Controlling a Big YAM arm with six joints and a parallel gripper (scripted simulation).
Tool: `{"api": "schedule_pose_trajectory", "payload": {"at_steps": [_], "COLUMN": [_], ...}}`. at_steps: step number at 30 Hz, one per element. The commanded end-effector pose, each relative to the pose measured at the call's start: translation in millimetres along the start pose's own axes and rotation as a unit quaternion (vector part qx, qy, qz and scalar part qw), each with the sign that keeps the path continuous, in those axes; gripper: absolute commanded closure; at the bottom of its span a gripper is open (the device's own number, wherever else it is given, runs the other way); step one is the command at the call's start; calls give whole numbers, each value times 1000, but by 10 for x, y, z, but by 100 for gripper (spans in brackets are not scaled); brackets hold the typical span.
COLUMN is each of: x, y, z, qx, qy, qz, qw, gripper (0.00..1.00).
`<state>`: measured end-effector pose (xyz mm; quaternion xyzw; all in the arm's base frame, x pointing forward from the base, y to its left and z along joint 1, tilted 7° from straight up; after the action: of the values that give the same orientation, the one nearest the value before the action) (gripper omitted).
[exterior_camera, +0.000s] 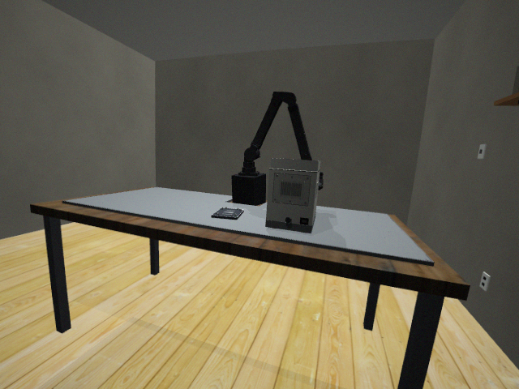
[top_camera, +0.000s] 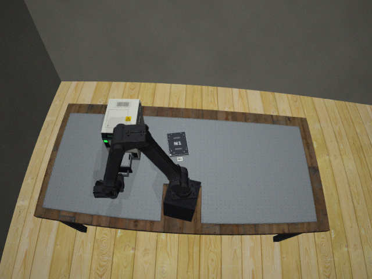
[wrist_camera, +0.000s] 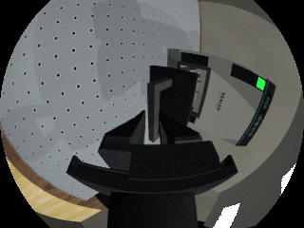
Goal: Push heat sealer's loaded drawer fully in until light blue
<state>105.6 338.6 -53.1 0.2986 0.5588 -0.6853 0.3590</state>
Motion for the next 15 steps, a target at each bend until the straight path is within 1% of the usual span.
{"api": "schedule_pose_trajectory", "payload": {"at_steps": [1,13,15], "x": [8,11,11], "y": [72,72,72], "z": [32,32,32], "qx": [6,6,6], "qy": [0,0,0], "qz": [-2,-3,-3], "qw": [1000,1000,1000], "gripper": [83,94,94]}}
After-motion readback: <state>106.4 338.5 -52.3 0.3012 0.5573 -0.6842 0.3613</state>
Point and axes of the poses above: the point where the finger pads meet when closed, its own y axis out along the fingers, its own x axis across the jaws, z = x × y, the point moved 7 cm from there along -y, back along the fingers, and after that the axes turned 12 degrees about -y, right-handed, at the moved point
